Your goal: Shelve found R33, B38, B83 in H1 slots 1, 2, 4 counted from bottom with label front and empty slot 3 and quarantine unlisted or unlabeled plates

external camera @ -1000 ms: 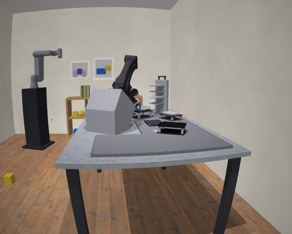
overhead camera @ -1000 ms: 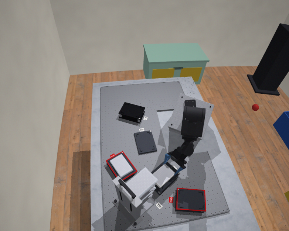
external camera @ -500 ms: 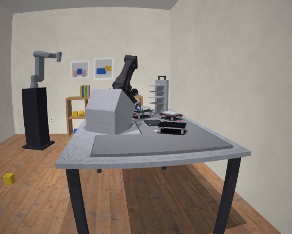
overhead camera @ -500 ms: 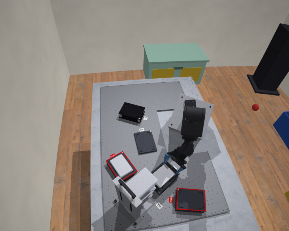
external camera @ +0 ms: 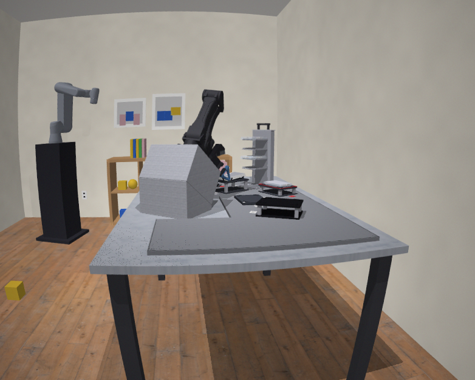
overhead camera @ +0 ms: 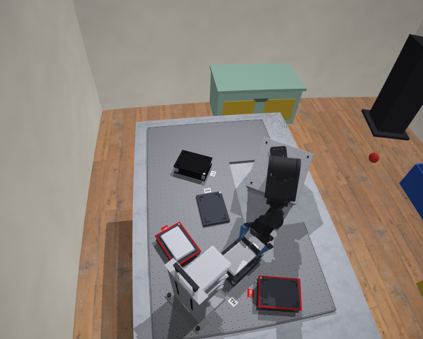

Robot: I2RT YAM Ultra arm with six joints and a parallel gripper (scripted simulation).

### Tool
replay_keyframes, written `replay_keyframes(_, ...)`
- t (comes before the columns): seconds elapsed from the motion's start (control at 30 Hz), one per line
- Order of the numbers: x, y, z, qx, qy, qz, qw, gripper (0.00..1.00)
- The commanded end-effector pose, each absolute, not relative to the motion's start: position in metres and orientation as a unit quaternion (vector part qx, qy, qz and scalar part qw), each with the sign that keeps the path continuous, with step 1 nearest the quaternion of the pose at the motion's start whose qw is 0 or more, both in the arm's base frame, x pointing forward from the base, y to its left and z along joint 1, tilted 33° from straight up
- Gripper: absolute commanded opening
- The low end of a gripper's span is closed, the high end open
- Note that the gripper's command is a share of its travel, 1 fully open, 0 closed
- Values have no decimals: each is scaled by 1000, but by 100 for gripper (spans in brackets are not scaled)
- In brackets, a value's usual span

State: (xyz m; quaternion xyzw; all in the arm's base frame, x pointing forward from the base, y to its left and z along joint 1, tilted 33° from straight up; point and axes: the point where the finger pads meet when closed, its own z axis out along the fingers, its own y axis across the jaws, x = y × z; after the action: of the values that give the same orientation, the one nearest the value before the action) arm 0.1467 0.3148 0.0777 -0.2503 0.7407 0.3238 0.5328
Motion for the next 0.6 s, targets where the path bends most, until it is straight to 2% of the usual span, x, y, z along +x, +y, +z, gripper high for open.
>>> replay_keyframes(0.0,144,310,76,-252,743,320,530,100)
replay_keyframes(0.57,136,295,93,-254,745,319,528,100)
